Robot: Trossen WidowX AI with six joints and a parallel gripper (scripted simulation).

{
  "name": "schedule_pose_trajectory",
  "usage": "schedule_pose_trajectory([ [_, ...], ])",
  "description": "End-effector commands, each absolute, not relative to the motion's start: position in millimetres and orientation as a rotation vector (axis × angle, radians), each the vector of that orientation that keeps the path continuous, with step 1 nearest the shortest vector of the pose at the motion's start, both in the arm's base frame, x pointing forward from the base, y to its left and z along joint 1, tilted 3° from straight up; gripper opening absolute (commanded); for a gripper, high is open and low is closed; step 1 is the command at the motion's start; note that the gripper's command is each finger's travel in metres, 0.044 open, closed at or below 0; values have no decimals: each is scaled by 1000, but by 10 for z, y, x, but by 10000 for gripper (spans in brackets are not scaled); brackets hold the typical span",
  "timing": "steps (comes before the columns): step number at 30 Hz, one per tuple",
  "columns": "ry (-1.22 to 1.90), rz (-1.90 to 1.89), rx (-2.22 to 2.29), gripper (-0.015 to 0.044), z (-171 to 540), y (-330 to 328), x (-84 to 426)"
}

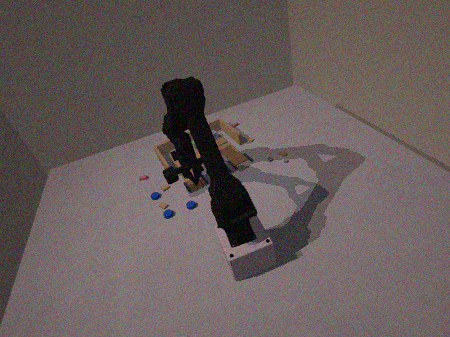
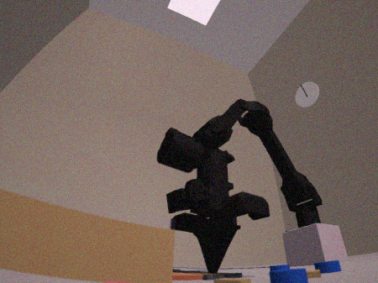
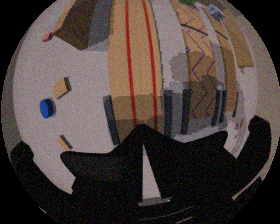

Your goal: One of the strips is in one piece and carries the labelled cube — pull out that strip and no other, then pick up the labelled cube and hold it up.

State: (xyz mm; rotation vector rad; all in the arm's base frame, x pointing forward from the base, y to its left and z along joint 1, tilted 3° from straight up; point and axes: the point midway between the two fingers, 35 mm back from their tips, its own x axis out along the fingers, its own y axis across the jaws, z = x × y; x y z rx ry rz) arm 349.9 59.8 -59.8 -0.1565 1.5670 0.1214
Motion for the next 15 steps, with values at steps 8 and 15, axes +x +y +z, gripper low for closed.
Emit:
schedule_pose_trajectory([
  [8, 1586, 121, -155, 0, -546, 620, 3558],
  [15, 1587, 121, -155, 0, -570, 609, 3502],
])
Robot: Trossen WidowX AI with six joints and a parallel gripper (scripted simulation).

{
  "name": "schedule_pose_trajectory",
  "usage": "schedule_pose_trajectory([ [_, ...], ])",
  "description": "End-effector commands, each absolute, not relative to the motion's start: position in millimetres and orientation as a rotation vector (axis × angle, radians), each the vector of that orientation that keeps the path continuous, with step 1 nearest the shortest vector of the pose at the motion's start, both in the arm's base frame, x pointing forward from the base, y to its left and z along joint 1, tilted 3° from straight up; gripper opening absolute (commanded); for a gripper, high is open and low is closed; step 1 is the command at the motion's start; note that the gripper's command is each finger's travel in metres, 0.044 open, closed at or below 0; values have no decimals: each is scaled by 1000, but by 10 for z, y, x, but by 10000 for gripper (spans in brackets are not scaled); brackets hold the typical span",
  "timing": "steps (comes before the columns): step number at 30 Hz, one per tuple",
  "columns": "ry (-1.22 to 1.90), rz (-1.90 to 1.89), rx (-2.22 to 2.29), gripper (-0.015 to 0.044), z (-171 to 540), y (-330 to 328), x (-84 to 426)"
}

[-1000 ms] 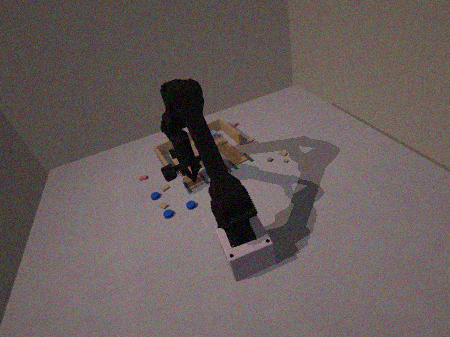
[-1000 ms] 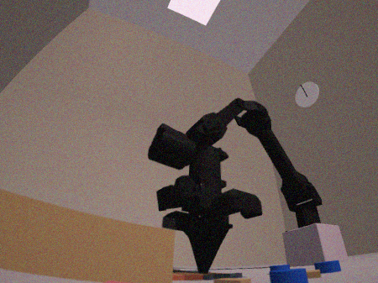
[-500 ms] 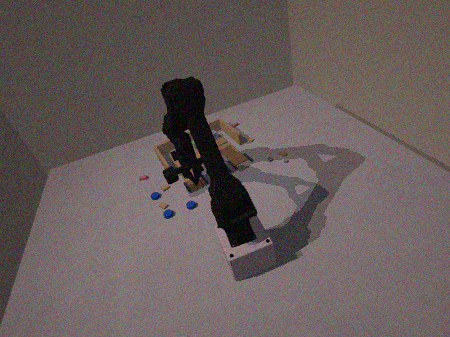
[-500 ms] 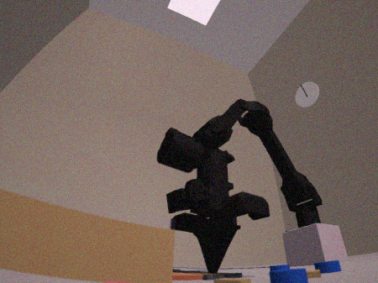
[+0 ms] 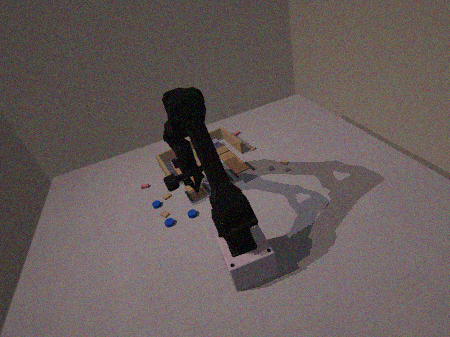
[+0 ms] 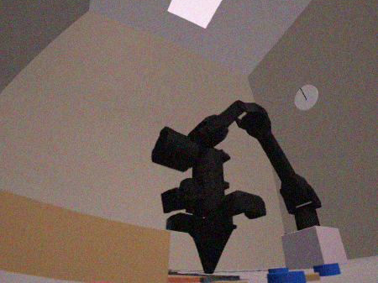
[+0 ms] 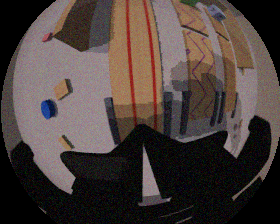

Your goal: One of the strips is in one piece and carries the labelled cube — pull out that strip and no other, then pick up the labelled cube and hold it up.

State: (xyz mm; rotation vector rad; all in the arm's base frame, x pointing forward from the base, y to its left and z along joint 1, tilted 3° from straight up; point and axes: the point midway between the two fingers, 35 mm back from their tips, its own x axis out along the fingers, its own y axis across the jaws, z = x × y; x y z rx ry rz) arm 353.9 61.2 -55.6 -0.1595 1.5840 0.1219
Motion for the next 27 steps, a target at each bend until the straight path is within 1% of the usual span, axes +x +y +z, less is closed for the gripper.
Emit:
schedule_pose_trajectory([
  [1, 1587, 121, -155, 0, -576, 606, 3488],
  [27, 1590, 121, -155, 0, -648, 530, 3096],
])
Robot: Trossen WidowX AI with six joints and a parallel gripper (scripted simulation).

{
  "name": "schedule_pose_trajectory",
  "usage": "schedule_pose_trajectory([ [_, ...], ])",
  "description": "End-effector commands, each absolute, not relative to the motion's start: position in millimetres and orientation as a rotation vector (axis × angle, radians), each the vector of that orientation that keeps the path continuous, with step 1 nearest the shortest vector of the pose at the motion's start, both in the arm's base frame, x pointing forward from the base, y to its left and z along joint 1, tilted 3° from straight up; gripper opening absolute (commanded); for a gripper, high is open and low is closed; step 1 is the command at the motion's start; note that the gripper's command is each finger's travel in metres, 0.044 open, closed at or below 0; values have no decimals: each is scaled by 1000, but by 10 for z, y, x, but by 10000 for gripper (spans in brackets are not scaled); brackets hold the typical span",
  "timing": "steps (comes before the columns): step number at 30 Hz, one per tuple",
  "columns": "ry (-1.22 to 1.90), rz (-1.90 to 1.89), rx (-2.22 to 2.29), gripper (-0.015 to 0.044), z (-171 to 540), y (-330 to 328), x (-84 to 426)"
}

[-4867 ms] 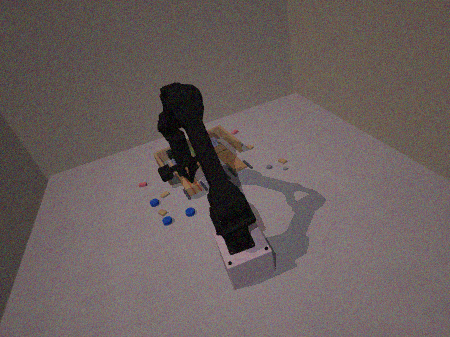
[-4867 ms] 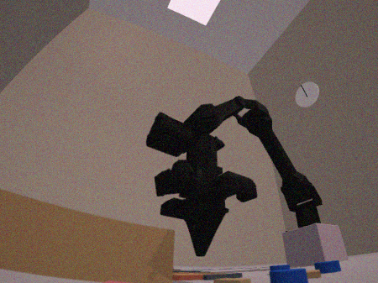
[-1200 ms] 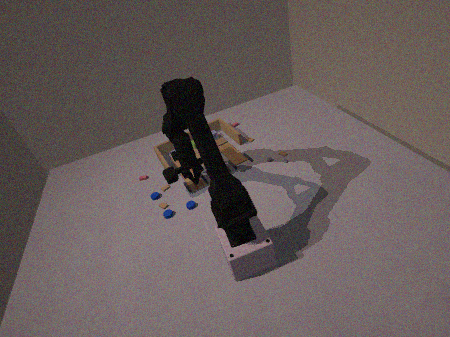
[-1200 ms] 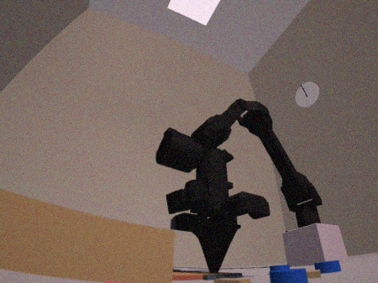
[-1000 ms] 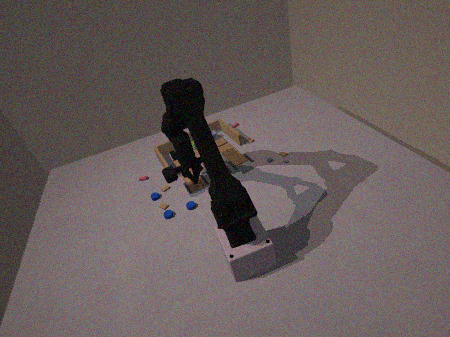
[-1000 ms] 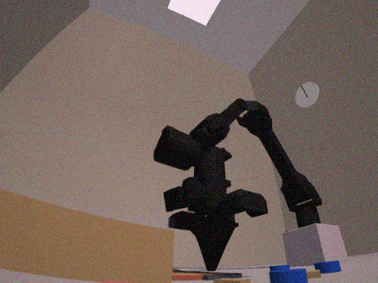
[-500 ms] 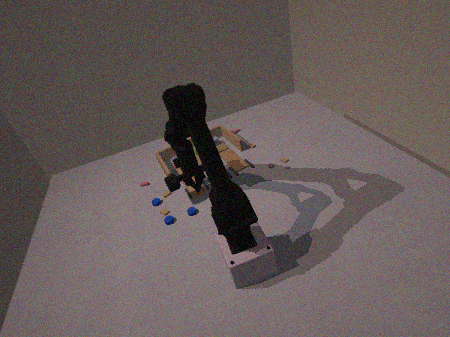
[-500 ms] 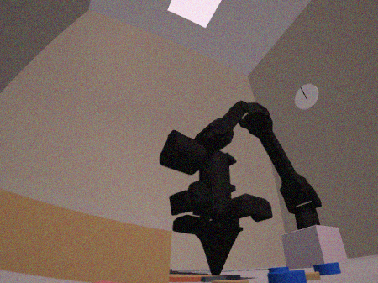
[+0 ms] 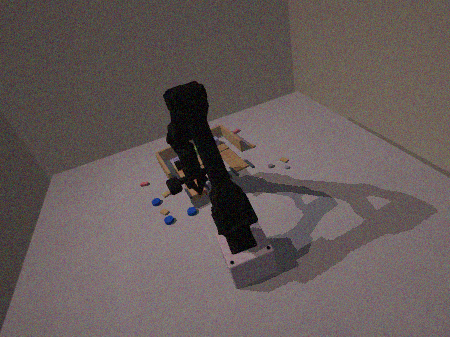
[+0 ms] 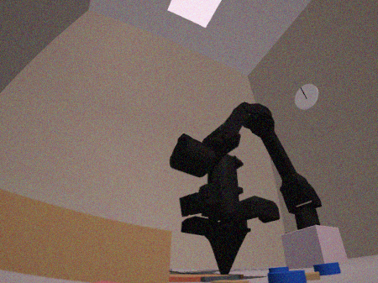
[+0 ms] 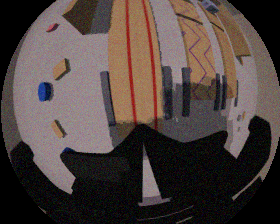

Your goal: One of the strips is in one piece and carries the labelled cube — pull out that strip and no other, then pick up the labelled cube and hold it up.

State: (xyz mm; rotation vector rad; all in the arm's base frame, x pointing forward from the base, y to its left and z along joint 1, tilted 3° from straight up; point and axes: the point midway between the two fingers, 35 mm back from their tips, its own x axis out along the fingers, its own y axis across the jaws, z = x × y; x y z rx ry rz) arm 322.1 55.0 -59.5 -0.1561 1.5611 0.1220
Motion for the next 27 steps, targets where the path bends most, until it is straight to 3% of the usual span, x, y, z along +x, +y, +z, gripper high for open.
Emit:
schedule_pose_trajectory([
  [1, 1590, 121, -155, 0, -648, 527, 3080],
  [27, 1593, 121, -156, 0, -659, 456, 2710],
])
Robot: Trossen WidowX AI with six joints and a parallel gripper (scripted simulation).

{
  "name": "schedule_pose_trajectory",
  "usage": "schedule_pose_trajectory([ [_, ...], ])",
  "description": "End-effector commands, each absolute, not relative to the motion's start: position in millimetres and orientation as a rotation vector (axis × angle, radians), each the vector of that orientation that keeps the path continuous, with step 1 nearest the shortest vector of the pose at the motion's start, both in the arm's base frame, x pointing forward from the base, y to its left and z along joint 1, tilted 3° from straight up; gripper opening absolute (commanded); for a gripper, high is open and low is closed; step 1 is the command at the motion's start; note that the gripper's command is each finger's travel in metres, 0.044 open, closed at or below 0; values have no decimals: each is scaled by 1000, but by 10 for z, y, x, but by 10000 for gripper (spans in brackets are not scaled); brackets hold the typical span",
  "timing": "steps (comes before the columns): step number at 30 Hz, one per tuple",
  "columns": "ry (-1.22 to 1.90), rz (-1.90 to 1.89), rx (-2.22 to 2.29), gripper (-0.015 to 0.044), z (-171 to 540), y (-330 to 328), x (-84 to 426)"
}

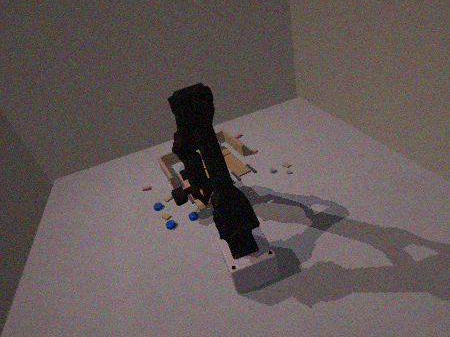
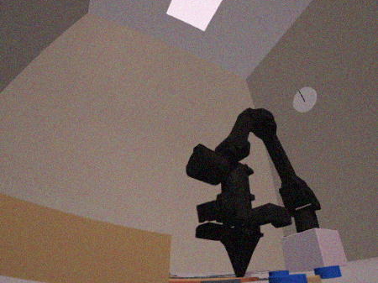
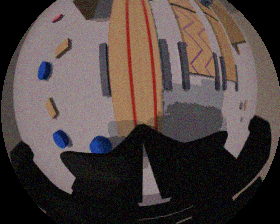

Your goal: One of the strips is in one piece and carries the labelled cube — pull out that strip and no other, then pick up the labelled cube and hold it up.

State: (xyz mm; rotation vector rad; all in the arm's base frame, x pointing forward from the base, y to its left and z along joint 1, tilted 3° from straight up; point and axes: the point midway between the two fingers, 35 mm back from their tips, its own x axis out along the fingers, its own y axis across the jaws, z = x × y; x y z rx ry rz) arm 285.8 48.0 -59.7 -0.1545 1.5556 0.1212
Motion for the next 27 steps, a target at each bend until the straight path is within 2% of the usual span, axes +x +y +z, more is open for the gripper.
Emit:
schedule_pose_trajectory([
  [1, 1594, 121, -156, 0, -659, 454, 2698],
  [27, 1596, 120, -156, 0, -665, 399, 2411],
])
